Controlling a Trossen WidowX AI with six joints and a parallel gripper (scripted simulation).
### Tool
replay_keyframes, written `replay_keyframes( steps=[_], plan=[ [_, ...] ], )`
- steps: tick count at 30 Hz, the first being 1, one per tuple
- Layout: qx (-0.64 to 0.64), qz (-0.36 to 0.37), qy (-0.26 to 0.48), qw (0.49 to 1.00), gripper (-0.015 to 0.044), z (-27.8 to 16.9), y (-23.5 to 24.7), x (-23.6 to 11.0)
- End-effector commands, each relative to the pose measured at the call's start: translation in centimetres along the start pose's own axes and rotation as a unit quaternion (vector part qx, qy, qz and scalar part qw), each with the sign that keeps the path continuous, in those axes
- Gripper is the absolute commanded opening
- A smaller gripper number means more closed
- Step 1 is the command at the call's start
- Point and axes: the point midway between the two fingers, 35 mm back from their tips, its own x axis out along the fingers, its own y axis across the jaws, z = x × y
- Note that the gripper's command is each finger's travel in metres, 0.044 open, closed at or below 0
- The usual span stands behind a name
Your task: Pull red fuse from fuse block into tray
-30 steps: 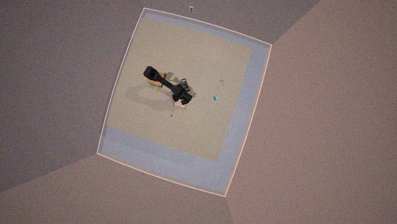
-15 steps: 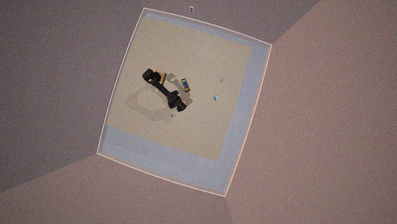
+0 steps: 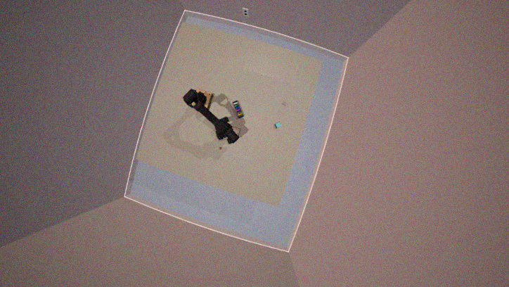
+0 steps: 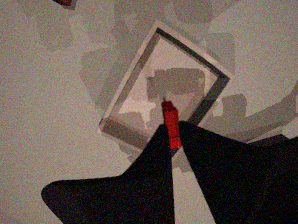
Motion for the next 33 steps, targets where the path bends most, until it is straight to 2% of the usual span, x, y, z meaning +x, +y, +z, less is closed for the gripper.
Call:
replay_keyframes(
  steps=[1,13,25,29,33],
  plan=[
    [-0.001,-0.002,0.000,1.000,0.0000,0.0,-0.1,0.8],
    [-0.001,-0.002,0.000,1.000,0.0000,0.1,-0.2,2.4],
    [0.000,-0.001,0.000,1.000,0.0315,0.0,-0.1,2.0],
    [-0.001,-0.002,0.000,1.000,0.0330,0.1,-0.1,-1.4],
    [-0.001,-0.002,0.000,1.000,0.0330,0.1,-0.1,-1.7]
  ],
)
